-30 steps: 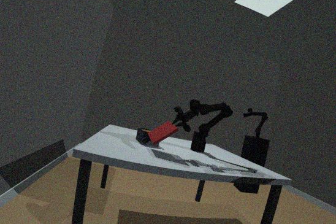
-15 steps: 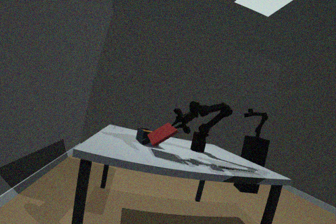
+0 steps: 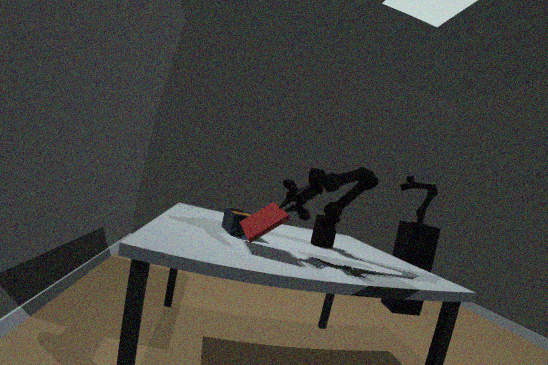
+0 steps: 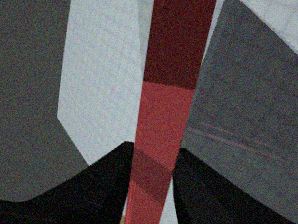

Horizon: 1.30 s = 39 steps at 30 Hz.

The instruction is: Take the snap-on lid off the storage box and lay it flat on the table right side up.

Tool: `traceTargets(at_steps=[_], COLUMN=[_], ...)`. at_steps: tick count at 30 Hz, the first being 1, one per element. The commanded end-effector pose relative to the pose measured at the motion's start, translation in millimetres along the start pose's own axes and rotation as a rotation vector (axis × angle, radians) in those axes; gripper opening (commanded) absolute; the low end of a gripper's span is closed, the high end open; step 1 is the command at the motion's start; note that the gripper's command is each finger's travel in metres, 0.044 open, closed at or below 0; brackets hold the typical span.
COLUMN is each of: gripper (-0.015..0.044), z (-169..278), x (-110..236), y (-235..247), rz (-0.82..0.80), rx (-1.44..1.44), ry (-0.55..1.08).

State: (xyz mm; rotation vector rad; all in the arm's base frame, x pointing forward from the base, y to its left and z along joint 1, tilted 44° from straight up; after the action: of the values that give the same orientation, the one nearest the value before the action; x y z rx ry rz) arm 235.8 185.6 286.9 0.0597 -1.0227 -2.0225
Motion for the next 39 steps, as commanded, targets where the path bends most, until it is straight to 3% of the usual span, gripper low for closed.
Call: traceTargets(at_steps=[1, 39], gripper=[0.0, 0.0], z=[-0.6, -0.2], x=[-2.2, -21.7], y=[-1.1, -24.0], rz=[-0.01, -0.01], rx=[-0.003, -0.005], ry=[-0.005, -0.003])
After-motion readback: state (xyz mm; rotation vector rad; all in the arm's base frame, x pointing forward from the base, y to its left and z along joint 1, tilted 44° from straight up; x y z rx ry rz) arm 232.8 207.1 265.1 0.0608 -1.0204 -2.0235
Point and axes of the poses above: the point midway between the two fingers, 35 mm back from their tips, its own x axis back along the fingers, its own y axis across the jaws, z = x × y, the point moved 4 cm from there along x, back along the fingers, and after that the axes turned 1 degree about x, right-handed, at the moved point
